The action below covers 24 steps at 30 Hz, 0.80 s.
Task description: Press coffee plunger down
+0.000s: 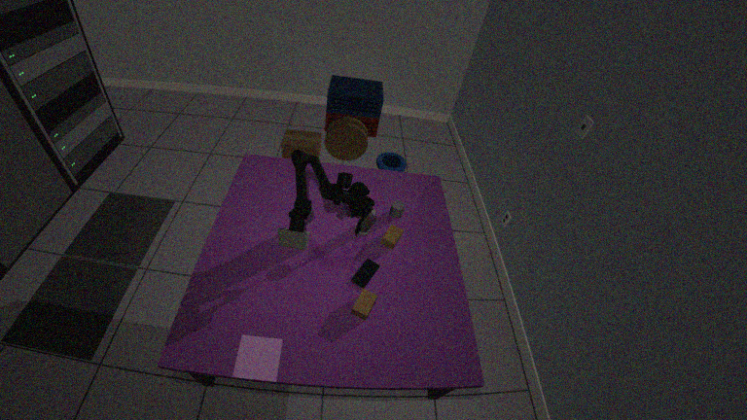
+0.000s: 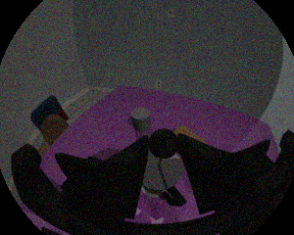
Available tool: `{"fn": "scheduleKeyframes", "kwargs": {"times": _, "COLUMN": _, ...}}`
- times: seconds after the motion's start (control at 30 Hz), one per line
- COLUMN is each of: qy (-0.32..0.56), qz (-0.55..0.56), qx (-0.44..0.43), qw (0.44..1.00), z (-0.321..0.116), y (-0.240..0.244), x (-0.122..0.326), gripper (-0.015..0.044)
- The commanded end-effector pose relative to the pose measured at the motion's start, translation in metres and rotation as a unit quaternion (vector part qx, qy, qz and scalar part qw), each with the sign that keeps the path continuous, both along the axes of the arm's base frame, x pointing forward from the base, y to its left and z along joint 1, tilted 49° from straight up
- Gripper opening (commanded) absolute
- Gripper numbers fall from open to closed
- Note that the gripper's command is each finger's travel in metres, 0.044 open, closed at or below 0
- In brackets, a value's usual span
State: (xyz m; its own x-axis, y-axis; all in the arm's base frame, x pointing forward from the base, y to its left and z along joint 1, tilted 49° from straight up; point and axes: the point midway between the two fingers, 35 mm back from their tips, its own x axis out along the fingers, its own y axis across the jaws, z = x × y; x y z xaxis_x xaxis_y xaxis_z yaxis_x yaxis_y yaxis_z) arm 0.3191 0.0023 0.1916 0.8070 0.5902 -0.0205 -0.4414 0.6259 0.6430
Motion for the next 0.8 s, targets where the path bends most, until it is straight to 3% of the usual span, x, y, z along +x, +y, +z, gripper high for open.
{"fn": "scheduleKeyframes", "kwargs": {"times": 0.0, "qy": 0.021, "qz": 0.018, "qx": 0.010, "qw": 1.000, "z": -0.0168, "y": 0.0159, "x": -0.0028, "gripper": 0.0125}}
{"fn": "scheduleKeyframes", "kwargs": {"times": 0.77, "qy": 0.020, "qz": 0.018, "qx": 0.011, "qw": 1.000, "z": -0.0196, "y": 0.0236, "x": 0.0071, "gripper": 0.0125}}
